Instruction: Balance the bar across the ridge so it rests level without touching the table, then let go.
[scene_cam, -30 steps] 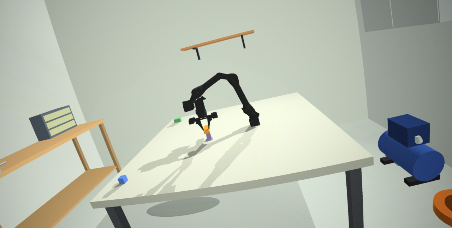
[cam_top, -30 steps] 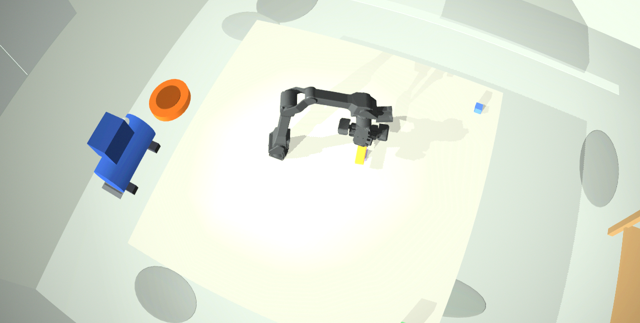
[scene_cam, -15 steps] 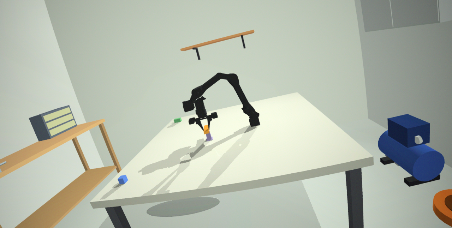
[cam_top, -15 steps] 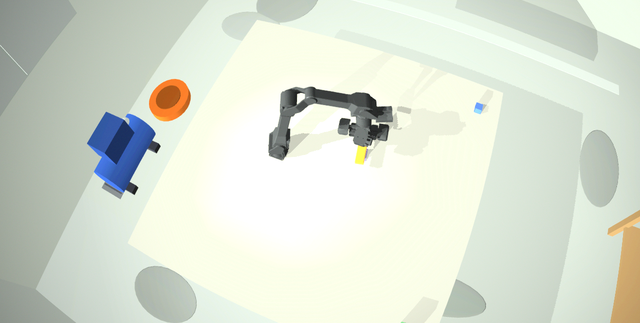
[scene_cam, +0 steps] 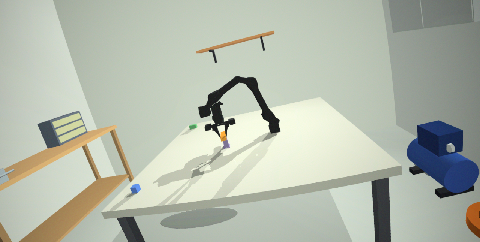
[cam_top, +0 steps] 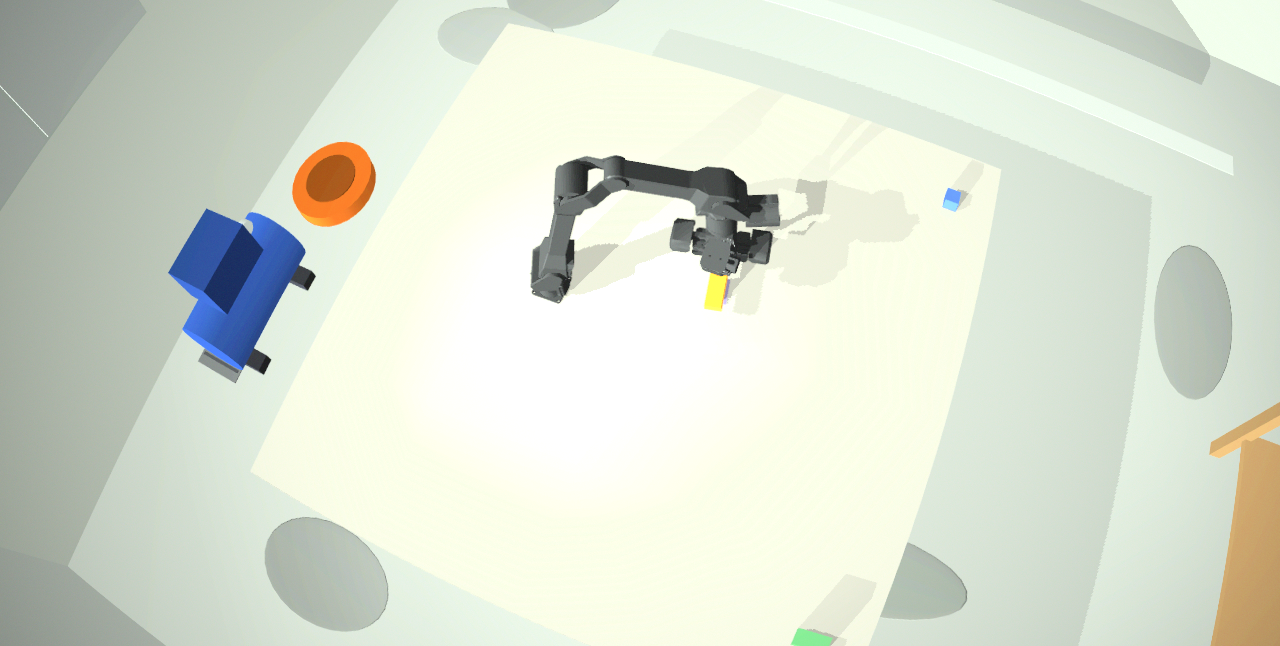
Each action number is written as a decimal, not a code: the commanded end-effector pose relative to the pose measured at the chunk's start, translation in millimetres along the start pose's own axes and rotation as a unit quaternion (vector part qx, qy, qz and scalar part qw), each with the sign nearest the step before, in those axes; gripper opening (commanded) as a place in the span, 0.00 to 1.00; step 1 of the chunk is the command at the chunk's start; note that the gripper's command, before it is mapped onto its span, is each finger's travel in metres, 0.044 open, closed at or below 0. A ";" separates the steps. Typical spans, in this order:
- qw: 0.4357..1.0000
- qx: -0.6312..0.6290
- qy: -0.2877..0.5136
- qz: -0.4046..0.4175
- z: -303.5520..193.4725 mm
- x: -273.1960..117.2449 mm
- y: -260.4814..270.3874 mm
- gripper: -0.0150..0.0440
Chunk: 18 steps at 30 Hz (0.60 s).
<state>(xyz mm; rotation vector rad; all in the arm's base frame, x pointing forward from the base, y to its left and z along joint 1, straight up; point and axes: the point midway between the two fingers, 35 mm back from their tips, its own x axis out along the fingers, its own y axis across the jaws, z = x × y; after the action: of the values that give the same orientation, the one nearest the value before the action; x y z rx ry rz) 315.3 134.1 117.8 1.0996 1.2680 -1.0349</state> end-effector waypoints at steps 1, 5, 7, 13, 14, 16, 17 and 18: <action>1.000 0.001 0.000 -0.004 -0.1 4.0 -1.8 0.25; 1.000 0.001 0.000 -0.004 -0.2 4.4 -1.8 0.25; 1.000 0.001 0.000 -0.004 -0.2 4.5 -1.8 0.25; 1.000 0.001 0.000 -0.004 -0.3 0.8 -1.8 0.25; 1.000 0.001 0.000 -0.004 -0.3 0.6 -1.8 0.25; 1.000 0.001 0.000 -0.004 -0.3 0.6 -1.8 0.25; 1.000 0.001 0.000 -0.004 -0.4 0.7 -1.9 0.25; 1.000 0.001 0.000 -0.004 -0.4 0.7 -1.9 0.25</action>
<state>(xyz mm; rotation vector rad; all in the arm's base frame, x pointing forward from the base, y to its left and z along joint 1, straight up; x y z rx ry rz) 314.8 134.2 117.3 1.0978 1.2692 -1.0357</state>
